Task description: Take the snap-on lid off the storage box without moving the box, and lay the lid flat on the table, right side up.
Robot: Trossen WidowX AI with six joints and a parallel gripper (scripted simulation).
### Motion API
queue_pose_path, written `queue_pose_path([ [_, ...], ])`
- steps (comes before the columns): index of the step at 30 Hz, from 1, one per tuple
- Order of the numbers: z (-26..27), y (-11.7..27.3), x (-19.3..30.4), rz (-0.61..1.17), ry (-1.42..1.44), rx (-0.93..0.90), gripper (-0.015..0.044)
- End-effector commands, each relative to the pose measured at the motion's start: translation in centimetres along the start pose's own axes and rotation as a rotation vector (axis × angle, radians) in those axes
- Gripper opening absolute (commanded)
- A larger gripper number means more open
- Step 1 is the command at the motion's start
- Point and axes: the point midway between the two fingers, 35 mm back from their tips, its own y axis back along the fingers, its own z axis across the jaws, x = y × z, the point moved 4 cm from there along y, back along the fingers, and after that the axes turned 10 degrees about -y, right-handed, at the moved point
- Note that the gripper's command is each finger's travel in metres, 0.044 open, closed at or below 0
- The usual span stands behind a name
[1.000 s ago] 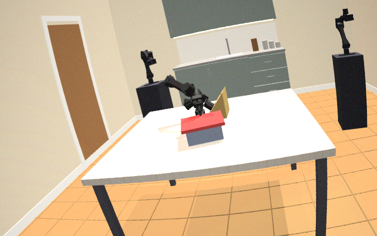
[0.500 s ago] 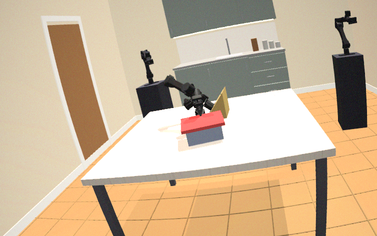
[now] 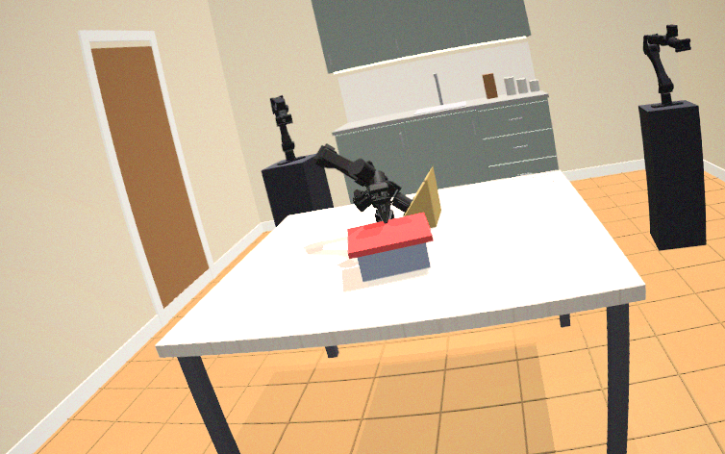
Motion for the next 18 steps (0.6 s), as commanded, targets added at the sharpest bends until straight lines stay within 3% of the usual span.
queue_pose_path([
  [1, 0.0, -0.1, 0.0, 0.0, 0.002, 0.0, 0.0],
  [18, 1.2, 0.8, 0.2, 0.0, 0.001, -0.001, 0.0],
])
